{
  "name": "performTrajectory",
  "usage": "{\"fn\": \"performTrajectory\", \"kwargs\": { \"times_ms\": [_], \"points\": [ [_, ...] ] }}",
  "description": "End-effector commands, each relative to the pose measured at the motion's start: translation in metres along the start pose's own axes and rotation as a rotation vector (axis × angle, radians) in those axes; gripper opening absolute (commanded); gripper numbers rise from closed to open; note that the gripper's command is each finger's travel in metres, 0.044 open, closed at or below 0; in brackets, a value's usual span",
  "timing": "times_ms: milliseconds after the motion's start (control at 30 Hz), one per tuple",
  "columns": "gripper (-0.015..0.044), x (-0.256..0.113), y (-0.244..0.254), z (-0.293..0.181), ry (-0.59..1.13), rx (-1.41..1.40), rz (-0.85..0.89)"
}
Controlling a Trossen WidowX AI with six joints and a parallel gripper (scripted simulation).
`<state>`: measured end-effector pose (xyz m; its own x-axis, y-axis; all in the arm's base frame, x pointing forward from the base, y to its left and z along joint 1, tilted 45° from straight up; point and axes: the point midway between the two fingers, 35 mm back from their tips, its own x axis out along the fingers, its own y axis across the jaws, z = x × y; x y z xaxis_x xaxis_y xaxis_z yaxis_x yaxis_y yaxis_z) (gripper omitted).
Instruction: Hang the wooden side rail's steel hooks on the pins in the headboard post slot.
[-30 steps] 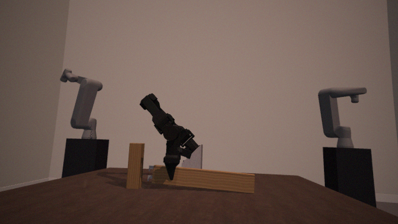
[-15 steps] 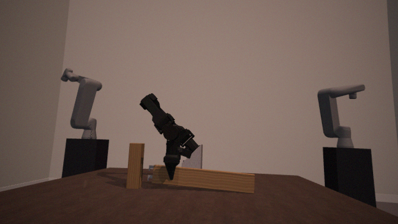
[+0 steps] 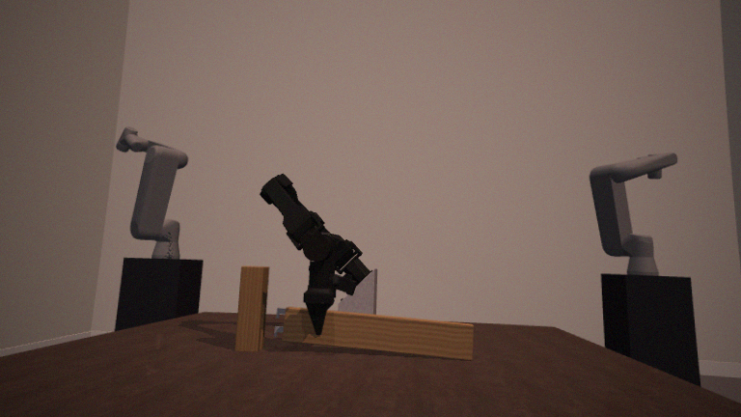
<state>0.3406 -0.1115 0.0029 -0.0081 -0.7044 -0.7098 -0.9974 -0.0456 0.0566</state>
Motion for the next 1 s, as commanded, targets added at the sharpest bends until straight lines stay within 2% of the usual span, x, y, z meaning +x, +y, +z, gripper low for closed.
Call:
{"fn": "performTrajectory", "kwargs": {
  "times_ms": [0, 967],
  "points": [
    [0.0, -0.0035, -0.0006, -0.0002, 0.001, -0.013, -0.008],
    [0.0, -0.0032, -0.0021, -0.0037, 0.001, -0.013, -0.008]
  ]
}}
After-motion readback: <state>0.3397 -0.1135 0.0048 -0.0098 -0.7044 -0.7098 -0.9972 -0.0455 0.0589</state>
